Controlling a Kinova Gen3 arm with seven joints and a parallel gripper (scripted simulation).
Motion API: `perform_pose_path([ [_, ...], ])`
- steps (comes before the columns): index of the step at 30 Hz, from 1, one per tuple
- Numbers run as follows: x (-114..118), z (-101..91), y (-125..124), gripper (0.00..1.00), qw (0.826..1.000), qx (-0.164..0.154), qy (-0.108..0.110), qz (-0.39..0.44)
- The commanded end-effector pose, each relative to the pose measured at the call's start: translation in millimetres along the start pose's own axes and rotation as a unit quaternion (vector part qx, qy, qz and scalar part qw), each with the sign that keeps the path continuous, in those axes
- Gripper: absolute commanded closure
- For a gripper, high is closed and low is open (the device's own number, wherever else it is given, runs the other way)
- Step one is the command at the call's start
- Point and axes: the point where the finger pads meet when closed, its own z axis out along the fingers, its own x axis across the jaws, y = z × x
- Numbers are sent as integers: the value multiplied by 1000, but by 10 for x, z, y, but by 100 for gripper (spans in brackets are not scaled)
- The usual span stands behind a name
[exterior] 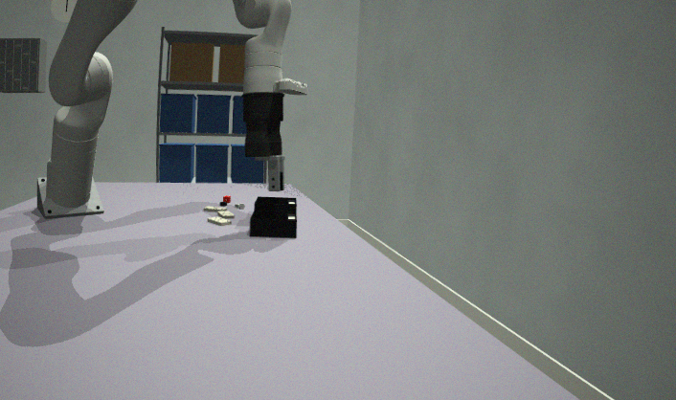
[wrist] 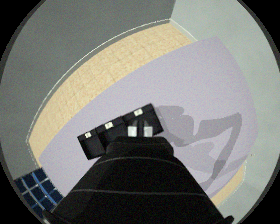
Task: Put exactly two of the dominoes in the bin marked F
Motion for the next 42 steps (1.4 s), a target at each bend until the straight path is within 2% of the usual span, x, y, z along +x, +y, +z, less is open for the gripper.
perform_pose_path([
  [1, 37, 10, -29, 69, 997, -11, -2, -78],
  [6, 37, 10, -29, 69, 986, -21, -3, -163],
  [8, 37, 10, -29, 69, 986, -21, -3, -163],
  [9, 37, 11, -28, 69, 977, -30, -5, -210],
  [18, 37, 10, -28, 69, 977, -30, -5, -210],
  [40, 40, 542, 4, 69, 977, -30, -5, -210],
  [42, 40, 542, 4, 69, 977, -30, -5, -210],
])
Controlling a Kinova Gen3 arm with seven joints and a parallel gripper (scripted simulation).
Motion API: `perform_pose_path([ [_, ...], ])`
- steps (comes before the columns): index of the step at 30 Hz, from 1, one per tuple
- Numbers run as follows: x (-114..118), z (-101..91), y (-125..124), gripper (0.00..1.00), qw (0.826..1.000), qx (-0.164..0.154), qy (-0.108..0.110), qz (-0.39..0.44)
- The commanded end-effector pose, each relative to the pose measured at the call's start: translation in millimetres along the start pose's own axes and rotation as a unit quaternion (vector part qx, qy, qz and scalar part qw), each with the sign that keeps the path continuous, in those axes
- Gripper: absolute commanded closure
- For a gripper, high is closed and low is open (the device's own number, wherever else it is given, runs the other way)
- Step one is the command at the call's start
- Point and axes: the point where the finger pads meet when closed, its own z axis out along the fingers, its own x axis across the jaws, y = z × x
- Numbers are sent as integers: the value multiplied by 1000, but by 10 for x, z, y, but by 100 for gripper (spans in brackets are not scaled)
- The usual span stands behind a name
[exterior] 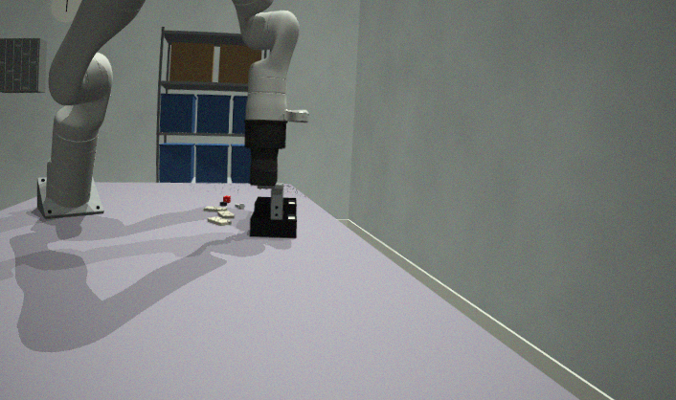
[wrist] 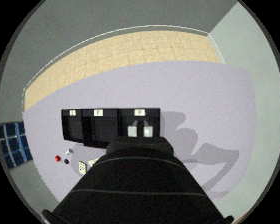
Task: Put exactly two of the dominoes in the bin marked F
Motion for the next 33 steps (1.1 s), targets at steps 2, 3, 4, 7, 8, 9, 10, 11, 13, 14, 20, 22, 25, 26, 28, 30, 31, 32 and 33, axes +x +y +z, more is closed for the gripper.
perform_pose_path([
  [2, -32, 84, 21, 69, 1000, -4, -3, -3],
  [3, -32, 92, 21, 69, 1000, -4, -3, -3],
  [4, -32, 92, 21, 69, 1000, -4, -3, -3],
  [7, -32, 91, 21, 69, 1000, -4, -3, -3],
  [8, -32, 92, 21, 69, 1000, -4, -3, -3],
  [9, -32, 92, 21, 69, 1000, -4, -3, -3],
  [10, -32, 92, 21, 69, 1000, -4, -3, -3],
  [11, -32, 92, 21, 69, 1000, -4, -3, -3],
  [13, -32, 92, 21, 69, 1000, -4, -3, -3],
  [14, -32, 92, 21, 69, 1000, -4, -3, -3],
  [20, -32, 92, 21, 69, 1000, -3, -3, -3],
  [22, -32, 92, 21, 69, 1000, -3, -3, -3],
  [25, -32, 92, 21, 69, 1000, -3, -3, -3],
  [26, -32, 92, 21, 69, 1000, -3, -3, -3],
  [28, -32, 92, 21, 69, 1000, -3, -3, -3],
  [30, -32, 92, 20, 69, 1000, -3, -3, -3],
  [31, -32, 92, 20, 69, 1000, -3, -3, -3],
  [32, -32, 92, 20, 69, 1000, -3, -3, -3],
  [33, -32, 92, 20, 69, 1000, -3, -3, -3],
])
